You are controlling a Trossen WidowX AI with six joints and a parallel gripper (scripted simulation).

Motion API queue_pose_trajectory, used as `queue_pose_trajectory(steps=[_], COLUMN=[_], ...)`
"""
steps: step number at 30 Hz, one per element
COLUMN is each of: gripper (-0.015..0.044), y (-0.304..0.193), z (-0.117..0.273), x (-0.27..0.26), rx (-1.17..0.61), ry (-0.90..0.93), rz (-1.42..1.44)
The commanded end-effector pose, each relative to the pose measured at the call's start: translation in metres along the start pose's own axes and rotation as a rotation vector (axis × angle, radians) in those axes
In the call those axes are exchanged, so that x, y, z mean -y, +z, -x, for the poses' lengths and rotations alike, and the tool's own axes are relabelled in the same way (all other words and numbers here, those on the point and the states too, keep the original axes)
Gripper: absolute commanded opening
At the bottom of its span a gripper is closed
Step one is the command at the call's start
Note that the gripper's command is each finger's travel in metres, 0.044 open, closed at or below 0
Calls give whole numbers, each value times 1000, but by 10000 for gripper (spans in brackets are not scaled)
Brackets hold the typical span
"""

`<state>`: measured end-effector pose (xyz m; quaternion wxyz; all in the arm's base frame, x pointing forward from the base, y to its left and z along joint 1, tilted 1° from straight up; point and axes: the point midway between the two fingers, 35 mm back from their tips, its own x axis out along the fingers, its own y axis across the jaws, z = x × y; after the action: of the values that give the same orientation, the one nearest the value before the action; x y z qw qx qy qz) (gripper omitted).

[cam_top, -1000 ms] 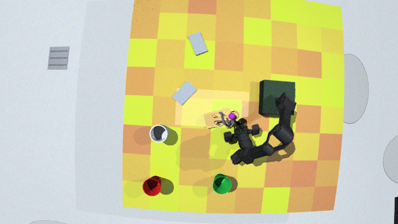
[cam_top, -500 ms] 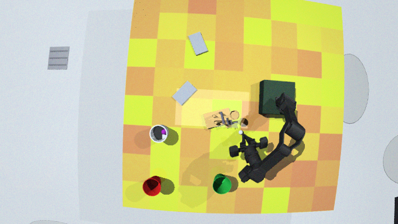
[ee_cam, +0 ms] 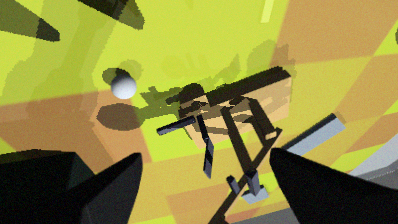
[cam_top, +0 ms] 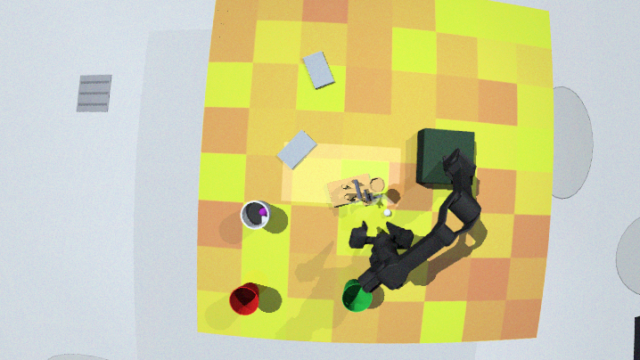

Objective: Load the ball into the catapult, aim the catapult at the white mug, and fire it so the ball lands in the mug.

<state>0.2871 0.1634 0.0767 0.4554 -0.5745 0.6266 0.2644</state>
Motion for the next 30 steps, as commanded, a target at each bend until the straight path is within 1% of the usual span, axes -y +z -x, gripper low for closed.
queue_pose_trajectory(steps=[1, 13, 23, 30], gripper=[440, 440, 440, 440], y=[5, 8, -6, -23], z=[3, 15, 23, 35], x=[21, 90, 144, 191], rx=[74, 294, 439, 582], ry=[21, 68, 68, 84], rz=[-118, -464, -710, -896])
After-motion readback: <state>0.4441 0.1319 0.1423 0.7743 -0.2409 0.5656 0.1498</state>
